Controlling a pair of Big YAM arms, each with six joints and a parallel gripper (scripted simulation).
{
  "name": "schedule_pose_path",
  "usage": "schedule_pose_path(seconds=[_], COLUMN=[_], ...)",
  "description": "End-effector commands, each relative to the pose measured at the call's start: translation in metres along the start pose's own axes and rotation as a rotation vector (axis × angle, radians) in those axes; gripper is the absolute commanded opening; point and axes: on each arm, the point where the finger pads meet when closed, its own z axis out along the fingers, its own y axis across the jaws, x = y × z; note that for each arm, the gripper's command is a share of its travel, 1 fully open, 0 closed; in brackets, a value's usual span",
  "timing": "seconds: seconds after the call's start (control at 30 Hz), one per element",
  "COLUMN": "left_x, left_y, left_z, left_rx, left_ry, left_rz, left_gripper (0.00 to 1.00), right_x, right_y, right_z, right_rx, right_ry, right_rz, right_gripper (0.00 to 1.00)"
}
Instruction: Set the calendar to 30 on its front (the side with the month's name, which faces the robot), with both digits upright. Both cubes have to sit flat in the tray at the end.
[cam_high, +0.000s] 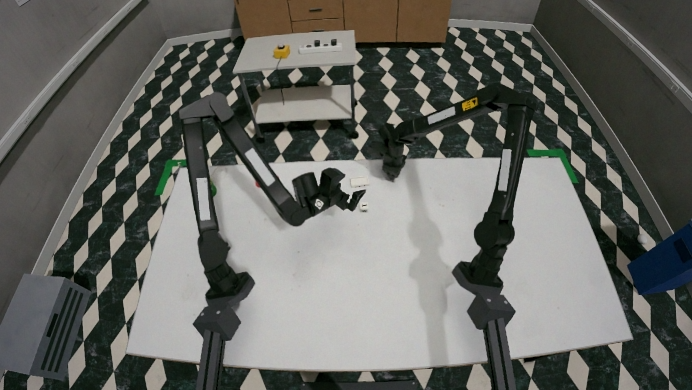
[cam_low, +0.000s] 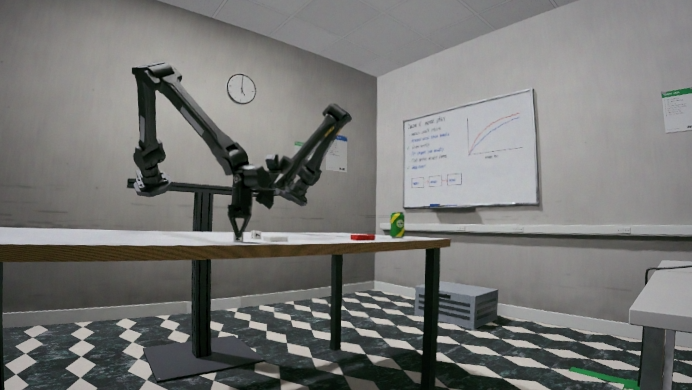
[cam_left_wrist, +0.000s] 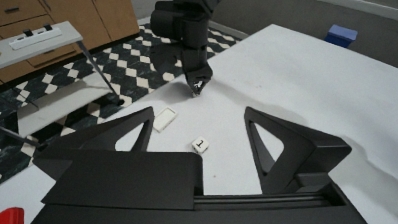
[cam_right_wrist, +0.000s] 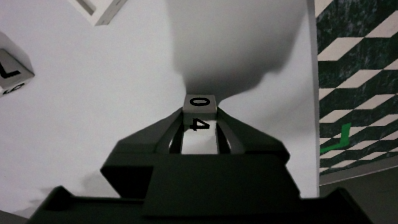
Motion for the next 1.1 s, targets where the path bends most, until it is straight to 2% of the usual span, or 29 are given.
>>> schedule_pose_path(seconds=[0.0, 0.2, 0.3, 0.33, 0.4, 0.5, 0.63, 0.83, 0.97, 1.03, 1.07], left_x=[-0.008, -0.008, -0.008, -0.008, -0.018, -0.017, -0.028, -0.056, -0.068, -0.068, -0.073], left_y=[0.004, 0.004, 0.004, 0.004, 0.008, 0.003, 0.003, 0.025, 0.04, 0.04, 0.044], left_z=[0.0, 0.0, 0.0, 0.0, -0.001, -0.003, -0.015, -0.051, -0.079, -0.079, -0.083], left_rx=[-0.014, -0.014, -0.014, -0.014, -0.026, -0.01, 0.007, -0.036, -0.073, -0.073, -0.085], left_ry=[-0.026, -0.026, -0.026, -0.026, -0.049, -0.039, 0.011, 0.1, 0.15, 0.15, 0.154], left_rz=[0.0, 0.0, 0.0, 0.0, 0.002, -0.012, -0.045, -0.077, -0.085, -0.085, -0.09], left_gripper=[1.0, 1.0, 1.0, 1.0, 1.0, 1.0, 1.0, 1.0, 1.0, 1.0, 1.0], right_x=[-0.007, -0.012, -0.011, -0.011, -0.015, -0.013, -0.06, -0.112, -0.134, -0.134, -0.133], right_y=[-0.001, -0.009, -0.008, -0.008, 0.007, 0.004, 0.04, 0.077, 0.093, 0.093, 0.08], right_z=[-0.02, -0.065, -0.079, -0.079, -0.063, -0.058, -0.061, -0.058, -0.057, -0.057, -0.06], right_rx=[0.009, 0.021, 0.021, 0.021, 0.001, -0.002, -0.003, 0.0, 0.002, 0.002, 0.008], right_ry=[-0.025, -0.037, -0.038, -0.038, -0.012, -0.002, -0.012, -0.012, -0.013, -0.013, -0.017], right_rz=[-0.004, 0.013, 0.013, 0.013, 0.01, 0.034, 0.047, 0.023, -0.011, -0.011, 0.007], right_gripper=[0.24, 0.24, 0.24, 0.24, 0.24, 0.24, 0.24, 0.24, 0.24, 0.24, 0.24])
